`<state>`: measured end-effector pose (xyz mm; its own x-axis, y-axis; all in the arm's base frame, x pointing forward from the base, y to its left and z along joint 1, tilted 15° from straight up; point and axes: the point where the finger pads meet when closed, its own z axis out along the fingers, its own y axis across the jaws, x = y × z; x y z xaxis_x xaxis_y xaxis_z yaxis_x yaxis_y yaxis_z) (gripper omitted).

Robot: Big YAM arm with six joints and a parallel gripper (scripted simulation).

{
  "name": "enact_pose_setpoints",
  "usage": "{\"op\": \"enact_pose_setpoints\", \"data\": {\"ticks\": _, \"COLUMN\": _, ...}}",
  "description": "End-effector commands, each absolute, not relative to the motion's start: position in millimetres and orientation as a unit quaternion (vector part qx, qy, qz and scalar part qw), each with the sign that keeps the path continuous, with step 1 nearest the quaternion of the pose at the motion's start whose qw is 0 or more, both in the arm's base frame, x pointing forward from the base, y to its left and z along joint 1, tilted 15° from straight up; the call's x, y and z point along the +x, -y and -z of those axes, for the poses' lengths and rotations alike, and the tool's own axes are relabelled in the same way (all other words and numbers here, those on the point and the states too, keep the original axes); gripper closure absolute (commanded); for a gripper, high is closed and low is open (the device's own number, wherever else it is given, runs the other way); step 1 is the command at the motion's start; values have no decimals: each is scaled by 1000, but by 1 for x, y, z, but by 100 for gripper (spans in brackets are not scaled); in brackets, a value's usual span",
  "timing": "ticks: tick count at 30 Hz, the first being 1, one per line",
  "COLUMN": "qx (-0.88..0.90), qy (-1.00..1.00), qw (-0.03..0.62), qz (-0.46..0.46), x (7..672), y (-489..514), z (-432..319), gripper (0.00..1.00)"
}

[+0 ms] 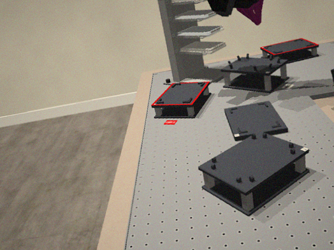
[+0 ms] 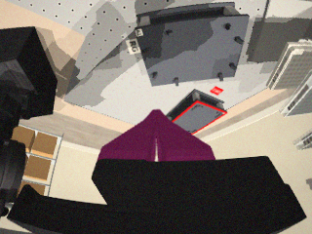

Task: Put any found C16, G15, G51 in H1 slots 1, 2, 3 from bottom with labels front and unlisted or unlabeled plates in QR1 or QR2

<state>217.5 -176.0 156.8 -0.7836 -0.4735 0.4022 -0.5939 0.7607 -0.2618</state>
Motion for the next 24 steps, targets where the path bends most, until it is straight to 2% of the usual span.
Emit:
{"op": "enact_pose_setpoints", "data": {"ticks": 1, "qx": 254, "qy": 936, "qw": 122, "qz": -212, "x": 230, "y": 171, "z": -168, "gripper": 100}}
{"op": "enact_pose_setpoints", "data": {"ticks": 2, "qx": 257, "qy": 935, "qw": 130, "qz": -207, "x": 237, "y": 170, "z": -170, "gripper": 100}}
{"op": "enact_pose_setpoints", "data": {"ticks": 10, "qx": 215, "qy": 950, "qw": 78, "qz": -214, "x": 249, "y": 146, "z": -167, "gripper": 100}}
{"op": "enact_pose_setpoints", "data": {"ticks": 12, "qx": 217, "qy": 949, "qw": 84, "qz": -211, "x": 260, "y": 143, "z": -173, "gripper": 100}}
{"op": "enact_pose_setpoints", "data": {"ticks": 19, "qx": 179, "qy": 961, "qw": 46, "qz": -205, "x": 255, "y": 124, "z": -160, "gripper": 100}}
{"op": "enact_pose_setpoints", "data": {"ticks": 24, "qx": 178, "qy": 961, "qw": 44, "qz": -205, "x": 276, "y": 112, "z": -171, "gripper": 100}}
